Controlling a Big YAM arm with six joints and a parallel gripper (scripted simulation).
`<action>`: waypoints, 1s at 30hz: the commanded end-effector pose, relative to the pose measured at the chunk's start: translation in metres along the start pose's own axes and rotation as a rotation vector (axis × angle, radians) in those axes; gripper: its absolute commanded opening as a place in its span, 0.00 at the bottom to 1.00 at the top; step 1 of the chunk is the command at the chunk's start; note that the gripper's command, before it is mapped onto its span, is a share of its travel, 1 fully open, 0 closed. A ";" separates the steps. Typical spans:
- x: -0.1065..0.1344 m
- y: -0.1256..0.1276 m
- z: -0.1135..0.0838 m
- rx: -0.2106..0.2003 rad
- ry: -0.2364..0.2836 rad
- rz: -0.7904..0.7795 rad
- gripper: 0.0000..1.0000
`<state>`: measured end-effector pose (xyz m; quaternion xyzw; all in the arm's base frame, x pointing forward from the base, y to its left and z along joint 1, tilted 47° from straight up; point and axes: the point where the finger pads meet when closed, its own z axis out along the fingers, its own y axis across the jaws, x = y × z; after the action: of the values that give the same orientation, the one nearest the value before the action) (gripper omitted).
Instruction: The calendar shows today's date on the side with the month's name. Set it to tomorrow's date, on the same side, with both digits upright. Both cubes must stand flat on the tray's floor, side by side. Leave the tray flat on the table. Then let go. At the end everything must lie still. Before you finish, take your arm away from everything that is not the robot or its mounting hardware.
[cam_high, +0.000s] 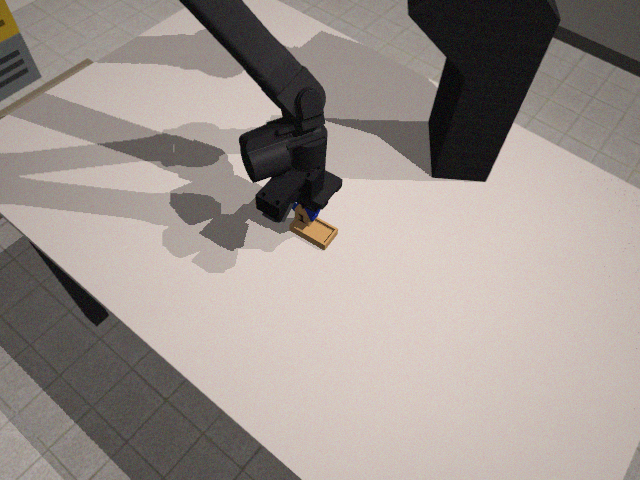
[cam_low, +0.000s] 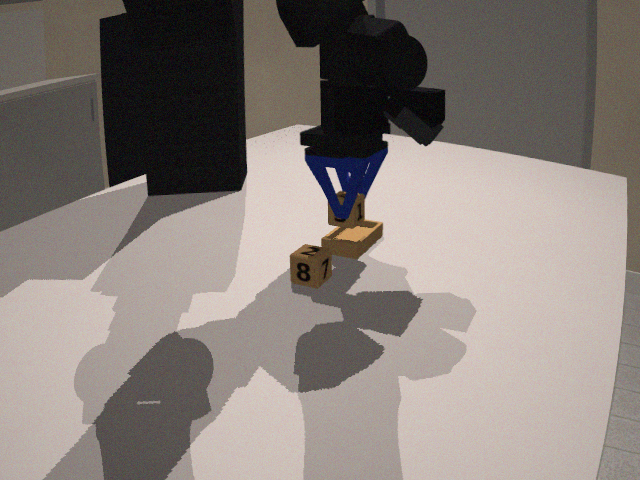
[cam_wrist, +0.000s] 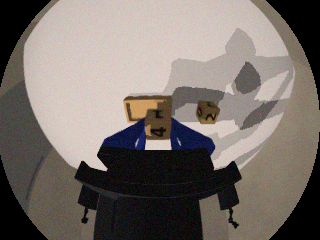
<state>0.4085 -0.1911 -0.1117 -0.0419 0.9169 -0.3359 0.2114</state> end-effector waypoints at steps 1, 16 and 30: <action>0.003 -0.002 0.006 0.002 0.006 -0.009 0.27; 0.002 -0.002 0.015 0.003 0.003 -0.007 0.27; 0.002 -0.001 0.015 0.002 0.003 -0.009 0.27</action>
<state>0.4126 -0.1971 -0.1192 -0.0436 0.9171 -0.3361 0.2099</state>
